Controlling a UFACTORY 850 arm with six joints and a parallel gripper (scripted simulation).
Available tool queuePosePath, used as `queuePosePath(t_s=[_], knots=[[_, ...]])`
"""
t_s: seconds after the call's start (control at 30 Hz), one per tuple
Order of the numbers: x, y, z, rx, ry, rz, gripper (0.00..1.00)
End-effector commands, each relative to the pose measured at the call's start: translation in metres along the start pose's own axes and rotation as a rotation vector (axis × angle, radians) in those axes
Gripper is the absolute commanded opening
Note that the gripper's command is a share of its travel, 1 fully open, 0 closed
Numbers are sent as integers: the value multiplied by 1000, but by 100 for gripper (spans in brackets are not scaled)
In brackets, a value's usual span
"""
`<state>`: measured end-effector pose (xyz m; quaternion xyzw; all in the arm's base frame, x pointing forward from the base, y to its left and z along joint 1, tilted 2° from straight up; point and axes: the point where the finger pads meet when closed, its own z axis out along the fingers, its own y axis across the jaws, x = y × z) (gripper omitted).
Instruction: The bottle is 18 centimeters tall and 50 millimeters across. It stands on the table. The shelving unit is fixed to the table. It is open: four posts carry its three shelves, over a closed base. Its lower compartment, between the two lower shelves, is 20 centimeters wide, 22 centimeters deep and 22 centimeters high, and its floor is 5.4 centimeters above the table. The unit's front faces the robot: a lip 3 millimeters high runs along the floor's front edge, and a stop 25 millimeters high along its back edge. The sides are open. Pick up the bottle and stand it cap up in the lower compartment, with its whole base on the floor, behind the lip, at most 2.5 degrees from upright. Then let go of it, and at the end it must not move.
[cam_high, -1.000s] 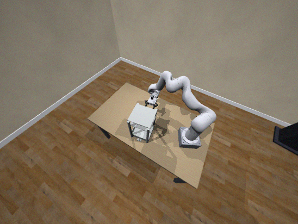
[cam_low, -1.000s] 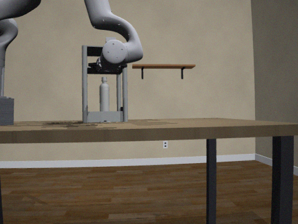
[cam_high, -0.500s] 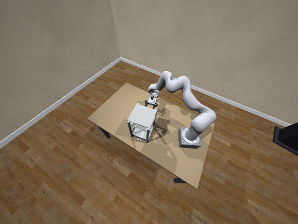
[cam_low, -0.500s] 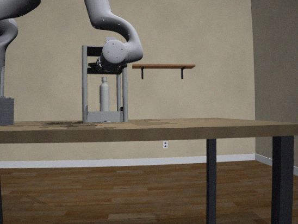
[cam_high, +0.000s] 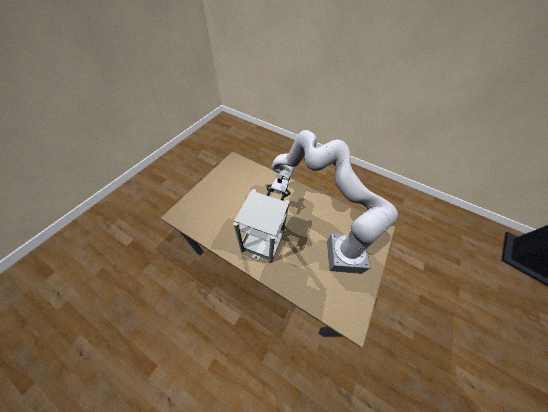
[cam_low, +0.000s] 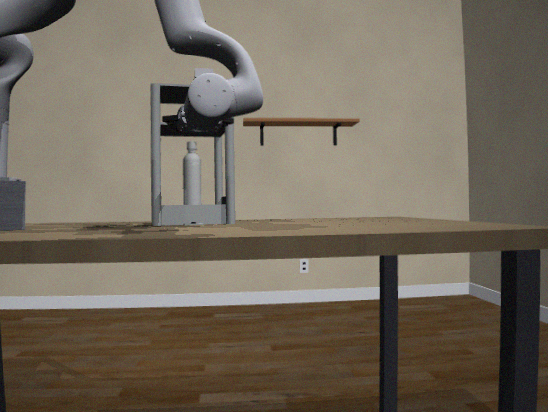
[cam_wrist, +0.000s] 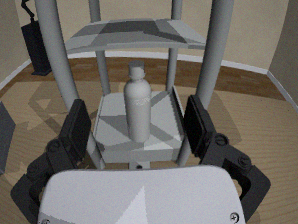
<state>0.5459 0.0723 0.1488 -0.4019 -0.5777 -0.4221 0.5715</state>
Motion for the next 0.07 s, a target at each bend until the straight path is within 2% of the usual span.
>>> queuePosePath(t_s=[0.0, 0.03], knots=[[1, 1, 0, 0, -1, -2, 100], [1, 1, 0, 0, -1, -2, 100]])
